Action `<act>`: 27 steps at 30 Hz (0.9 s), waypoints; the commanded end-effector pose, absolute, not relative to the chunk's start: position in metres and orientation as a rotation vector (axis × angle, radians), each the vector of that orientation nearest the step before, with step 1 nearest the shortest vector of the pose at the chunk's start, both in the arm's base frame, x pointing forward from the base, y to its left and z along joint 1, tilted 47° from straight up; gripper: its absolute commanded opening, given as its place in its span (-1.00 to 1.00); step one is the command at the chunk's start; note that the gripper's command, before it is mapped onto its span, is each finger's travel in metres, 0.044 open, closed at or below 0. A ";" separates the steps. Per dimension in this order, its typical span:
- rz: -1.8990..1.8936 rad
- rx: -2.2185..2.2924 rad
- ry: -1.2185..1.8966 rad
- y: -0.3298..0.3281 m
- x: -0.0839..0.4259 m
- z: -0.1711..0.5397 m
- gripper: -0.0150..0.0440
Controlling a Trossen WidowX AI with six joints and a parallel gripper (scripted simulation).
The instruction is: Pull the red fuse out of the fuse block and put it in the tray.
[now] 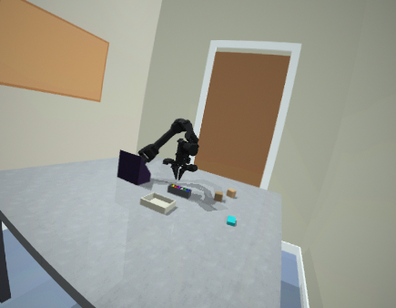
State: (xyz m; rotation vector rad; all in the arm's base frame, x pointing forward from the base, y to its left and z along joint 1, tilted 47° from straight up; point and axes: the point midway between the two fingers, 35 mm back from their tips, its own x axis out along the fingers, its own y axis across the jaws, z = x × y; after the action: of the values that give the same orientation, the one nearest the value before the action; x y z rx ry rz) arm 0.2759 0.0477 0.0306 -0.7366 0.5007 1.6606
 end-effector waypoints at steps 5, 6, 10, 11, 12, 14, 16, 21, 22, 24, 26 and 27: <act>1.713 -0.763 0.446 0.052 0.271 0.026 -0.27; 1.713 -0.763 0.446 0.053 0.270 0.026 -0.27; 1.713 -0.763 0.446 0.055 0.270 0.024 -0.27; 1.713 -0.763 0.446 0.055 0.270 0.024 -0.27; 1.713 -0.763 0.446 0.056 0.270 0.023 -0.27; 1.713 -0.763 0.446 0.058 0.269 0.022 -0.27; 1.713 -0.763 0.446 0.059 0.269 0.020 -0.27; 1.713 -0.763 0.446 0.063 0.268 0.017 -0.27; 1.713 -0.763 0.446 0.063 0.268 0.016 -0.27; 1.713 -0.763 0.446 0.065 0.268 0.015 -0.27; 1.713 -0.763 0.446 0.066 0.267 0.014 -0.27; 1.713 -0.763 0.446 0.067 0.267 0.013 -0.27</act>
State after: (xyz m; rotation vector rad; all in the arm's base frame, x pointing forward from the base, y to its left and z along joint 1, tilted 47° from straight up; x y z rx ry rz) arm 0.2678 0.0644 0.0156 -0.7698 0.4434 1.7161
